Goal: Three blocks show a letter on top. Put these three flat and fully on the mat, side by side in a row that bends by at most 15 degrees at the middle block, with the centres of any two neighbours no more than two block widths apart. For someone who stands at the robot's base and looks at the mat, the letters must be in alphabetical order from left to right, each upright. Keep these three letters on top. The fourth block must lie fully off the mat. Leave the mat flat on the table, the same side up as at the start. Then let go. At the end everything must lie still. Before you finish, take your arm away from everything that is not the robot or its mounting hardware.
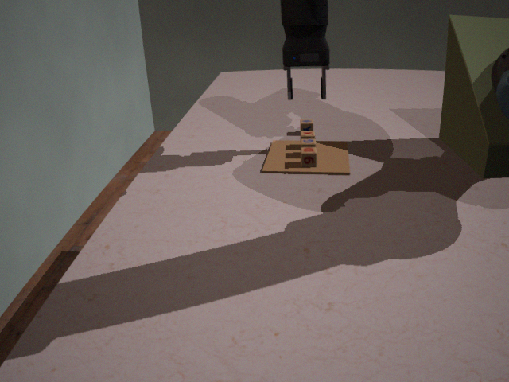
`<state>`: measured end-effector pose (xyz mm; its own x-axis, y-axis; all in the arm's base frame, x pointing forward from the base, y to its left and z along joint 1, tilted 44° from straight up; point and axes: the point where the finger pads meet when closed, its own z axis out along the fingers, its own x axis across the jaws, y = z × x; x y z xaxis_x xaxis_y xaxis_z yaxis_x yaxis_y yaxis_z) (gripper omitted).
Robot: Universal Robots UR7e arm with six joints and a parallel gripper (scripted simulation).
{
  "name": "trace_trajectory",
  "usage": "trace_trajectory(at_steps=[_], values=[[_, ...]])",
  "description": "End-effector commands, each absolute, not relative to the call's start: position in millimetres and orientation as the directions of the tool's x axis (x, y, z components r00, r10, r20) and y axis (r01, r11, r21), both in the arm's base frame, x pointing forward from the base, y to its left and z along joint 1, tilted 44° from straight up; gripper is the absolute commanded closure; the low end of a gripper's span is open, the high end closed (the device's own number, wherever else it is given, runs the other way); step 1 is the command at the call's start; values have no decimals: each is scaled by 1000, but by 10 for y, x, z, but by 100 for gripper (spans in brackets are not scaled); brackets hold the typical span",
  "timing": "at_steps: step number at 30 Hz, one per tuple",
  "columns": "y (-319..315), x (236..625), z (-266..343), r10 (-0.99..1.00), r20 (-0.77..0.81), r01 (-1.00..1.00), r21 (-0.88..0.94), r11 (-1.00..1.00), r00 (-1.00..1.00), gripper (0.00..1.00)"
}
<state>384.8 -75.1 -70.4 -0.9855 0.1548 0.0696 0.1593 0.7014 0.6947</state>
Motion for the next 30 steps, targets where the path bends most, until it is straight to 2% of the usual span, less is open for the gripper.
trace_trajectory(at_steps=[1, 19, 30], values=[[-757, 3850, -702, 155, 69, 159, 694, 702, -985, 0], [-878, 3840, -578, 155, 69, 159, 694, 702, -985, 0], [-1259, 3807, -185, 155, 69, 159, 694, 702, -985, 0]])
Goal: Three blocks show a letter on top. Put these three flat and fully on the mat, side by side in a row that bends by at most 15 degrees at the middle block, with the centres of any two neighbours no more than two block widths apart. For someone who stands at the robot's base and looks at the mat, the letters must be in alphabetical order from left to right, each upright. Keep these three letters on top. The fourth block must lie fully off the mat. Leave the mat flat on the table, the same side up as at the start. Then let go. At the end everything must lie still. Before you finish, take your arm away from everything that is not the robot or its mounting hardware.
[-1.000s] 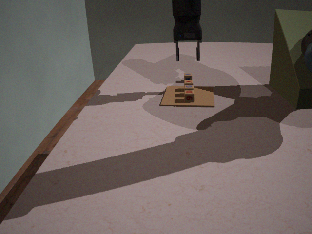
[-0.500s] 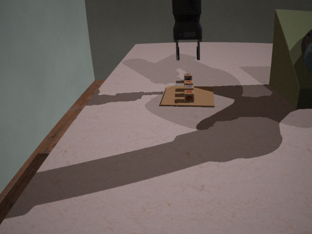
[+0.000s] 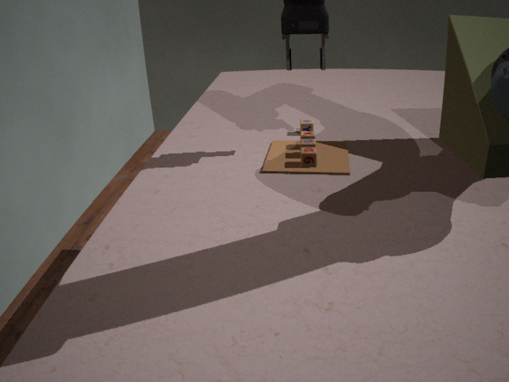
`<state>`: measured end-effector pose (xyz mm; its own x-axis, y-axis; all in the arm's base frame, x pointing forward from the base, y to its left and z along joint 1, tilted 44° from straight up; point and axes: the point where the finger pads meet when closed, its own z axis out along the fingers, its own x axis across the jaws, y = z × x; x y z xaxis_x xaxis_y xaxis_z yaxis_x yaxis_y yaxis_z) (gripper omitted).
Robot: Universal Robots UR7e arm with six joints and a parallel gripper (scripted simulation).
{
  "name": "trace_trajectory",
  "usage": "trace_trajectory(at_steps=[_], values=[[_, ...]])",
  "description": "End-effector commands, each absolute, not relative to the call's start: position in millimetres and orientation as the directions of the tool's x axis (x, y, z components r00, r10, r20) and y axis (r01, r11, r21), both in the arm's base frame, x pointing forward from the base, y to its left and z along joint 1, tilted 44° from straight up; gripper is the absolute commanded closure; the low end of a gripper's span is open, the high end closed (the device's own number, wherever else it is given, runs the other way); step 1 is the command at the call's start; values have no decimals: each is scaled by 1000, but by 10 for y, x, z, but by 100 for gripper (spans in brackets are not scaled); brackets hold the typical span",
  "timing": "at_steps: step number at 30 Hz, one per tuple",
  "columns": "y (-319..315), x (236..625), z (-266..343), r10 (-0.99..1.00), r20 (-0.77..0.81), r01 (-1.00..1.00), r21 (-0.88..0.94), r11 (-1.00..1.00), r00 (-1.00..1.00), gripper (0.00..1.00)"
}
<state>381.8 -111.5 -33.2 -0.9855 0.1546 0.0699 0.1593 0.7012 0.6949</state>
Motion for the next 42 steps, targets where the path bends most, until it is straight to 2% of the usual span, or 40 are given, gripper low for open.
trace_trajectory(at_steps=[1, 42], values=[[-1285, 3805, -158, 155, 69, 159, 694, 702, -985, 0], [-1364, 3798, -77, 155, 69, 159, 694, 702, -985, 0]])
